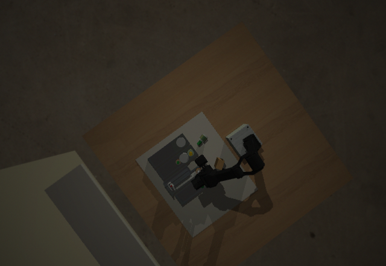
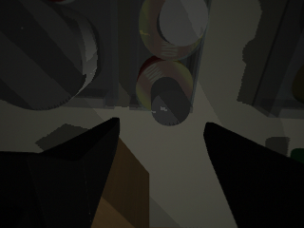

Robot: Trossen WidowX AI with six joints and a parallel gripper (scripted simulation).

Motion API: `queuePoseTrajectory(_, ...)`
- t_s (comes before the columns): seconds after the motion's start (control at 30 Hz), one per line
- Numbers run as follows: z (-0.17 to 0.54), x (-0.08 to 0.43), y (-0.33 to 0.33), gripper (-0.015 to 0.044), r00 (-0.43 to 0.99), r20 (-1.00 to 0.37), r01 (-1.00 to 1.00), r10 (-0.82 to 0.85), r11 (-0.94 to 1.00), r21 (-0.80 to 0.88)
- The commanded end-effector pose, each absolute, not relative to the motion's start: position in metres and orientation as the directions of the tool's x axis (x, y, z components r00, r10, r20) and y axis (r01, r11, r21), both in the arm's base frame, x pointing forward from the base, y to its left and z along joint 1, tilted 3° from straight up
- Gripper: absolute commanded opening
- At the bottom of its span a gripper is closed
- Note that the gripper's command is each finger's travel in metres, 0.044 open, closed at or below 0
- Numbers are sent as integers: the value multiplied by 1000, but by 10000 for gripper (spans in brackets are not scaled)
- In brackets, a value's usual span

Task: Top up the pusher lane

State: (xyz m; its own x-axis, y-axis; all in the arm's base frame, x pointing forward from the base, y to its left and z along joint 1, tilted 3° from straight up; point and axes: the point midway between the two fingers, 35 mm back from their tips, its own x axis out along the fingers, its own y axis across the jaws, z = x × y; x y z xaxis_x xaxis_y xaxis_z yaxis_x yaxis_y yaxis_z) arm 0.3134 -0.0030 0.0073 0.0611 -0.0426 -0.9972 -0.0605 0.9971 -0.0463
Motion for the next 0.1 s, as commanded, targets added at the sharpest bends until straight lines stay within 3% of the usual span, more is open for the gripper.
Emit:
queuePoseTrajectory(0.0,7,302,-4,276,63,-997,-62,-44,997,-48)
queuePoseTrajectory(0.07,7,295,-5,276,62,-997,-62,-44,997,-48)
